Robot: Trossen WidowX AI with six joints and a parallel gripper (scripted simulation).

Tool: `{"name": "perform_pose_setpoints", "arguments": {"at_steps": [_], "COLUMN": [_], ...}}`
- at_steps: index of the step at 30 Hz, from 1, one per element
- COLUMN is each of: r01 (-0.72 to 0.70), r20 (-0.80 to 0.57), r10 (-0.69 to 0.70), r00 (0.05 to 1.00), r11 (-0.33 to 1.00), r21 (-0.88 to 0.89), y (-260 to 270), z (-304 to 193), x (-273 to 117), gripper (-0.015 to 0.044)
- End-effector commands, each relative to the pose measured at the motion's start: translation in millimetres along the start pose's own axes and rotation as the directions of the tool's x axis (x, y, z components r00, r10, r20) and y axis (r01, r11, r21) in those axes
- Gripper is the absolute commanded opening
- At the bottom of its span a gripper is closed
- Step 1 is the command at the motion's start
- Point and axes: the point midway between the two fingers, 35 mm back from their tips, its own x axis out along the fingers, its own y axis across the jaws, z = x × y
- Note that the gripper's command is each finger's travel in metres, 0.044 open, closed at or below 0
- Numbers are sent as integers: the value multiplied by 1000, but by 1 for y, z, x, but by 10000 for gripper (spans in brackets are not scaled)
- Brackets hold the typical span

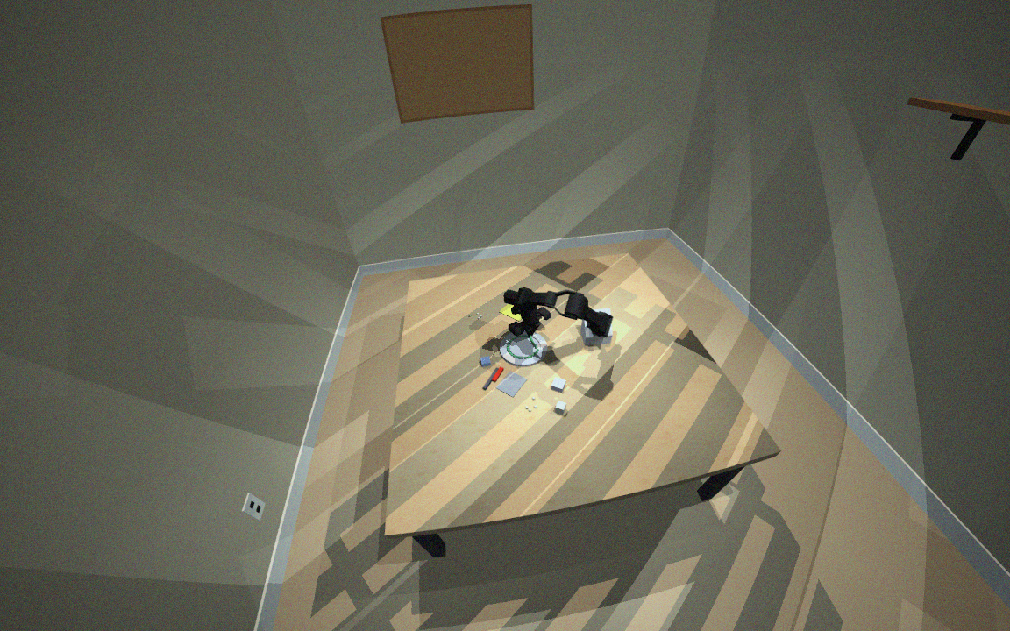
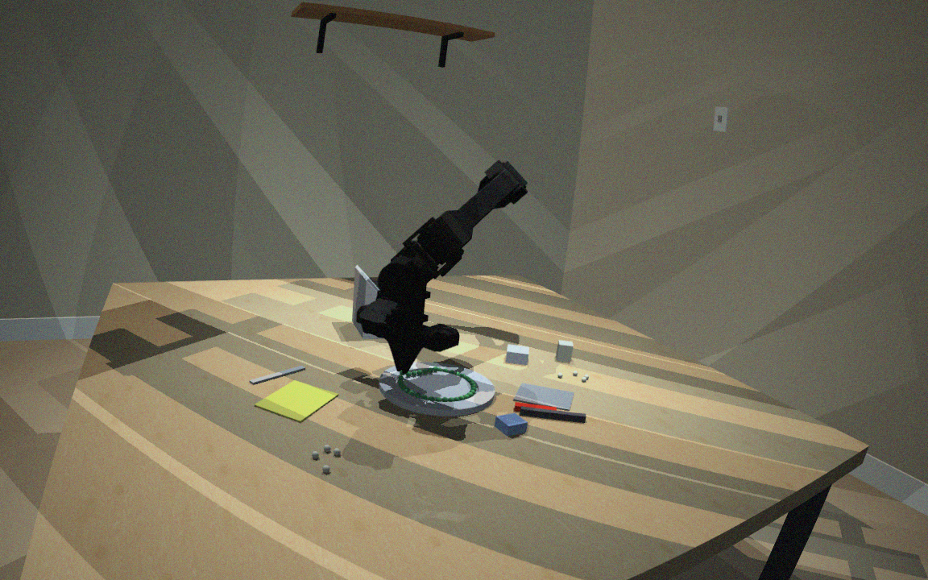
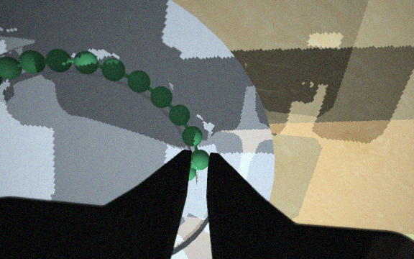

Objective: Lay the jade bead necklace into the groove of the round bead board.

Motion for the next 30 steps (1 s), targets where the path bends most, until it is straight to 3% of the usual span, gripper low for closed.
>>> {"name": "perform_pose_setpoints", "arguments": {"at_steps": [1,13,30], "r01": [-4,-4,-3], "r20": [1,1,4], "r10": [4,4,3], "r00": [1000,1000,1000], "r11": [1000,1000,1000], "r21": [-6,-6,-8], "y": [1,-1,0], "z": [0,1,1], "x": [-1,9,4], "gripper": [0,0,440]}}
